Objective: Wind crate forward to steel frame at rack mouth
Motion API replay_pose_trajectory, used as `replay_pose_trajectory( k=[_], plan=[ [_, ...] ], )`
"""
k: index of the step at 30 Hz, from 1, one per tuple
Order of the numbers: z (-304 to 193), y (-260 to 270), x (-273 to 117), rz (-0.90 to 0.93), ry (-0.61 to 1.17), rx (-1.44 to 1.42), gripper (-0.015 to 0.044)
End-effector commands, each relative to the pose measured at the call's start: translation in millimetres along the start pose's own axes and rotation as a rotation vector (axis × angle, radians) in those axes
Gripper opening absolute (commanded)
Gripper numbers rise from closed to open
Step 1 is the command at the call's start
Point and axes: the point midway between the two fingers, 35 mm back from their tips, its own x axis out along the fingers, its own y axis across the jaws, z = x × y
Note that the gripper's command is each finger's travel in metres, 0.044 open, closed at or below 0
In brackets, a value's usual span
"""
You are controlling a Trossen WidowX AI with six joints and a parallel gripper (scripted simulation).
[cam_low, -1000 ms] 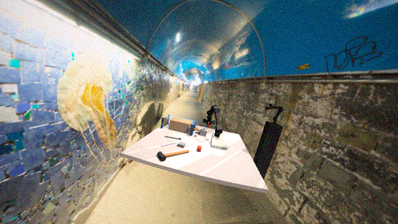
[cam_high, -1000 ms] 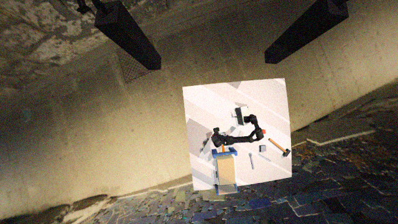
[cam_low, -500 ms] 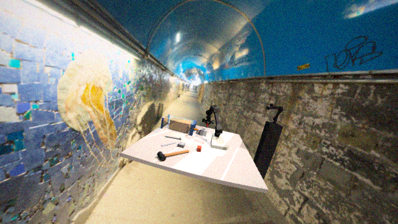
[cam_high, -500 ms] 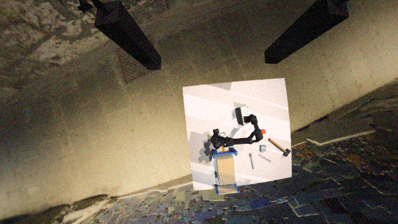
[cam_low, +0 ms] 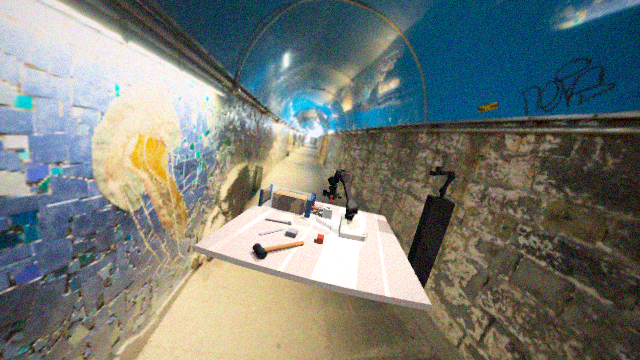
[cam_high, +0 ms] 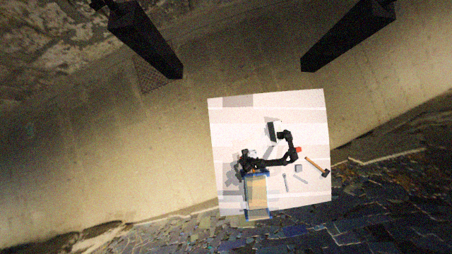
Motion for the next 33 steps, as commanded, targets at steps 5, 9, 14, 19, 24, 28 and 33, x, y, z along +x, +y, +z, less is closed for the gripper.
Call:
replay_pose_trajectory(
  k=[5,9,14,19,24,28,33],
  plan=[
    [-1.6,18.3,1.3,0.028,0.008,-0.004,0.0],
    [-1.9,23.1,1.0,0.028,0.008,-0.004,0.0],
    [-2.7,29.3,0.5,0.028,0.008,-0.004,0.0],
    [-3.7,34.9,0.0,0.029,0.008,-0.004,0.0],
    [-5.1,41.0,-0.8,0.029,0.008,-0.004,0.0],
    [-6.4,45.5,-1.5,0.029,0.009,-0.005,0.0],
    [-8.2,50.9,-2.4,0.03,0.009,-0.005,0.0]
  ],
)
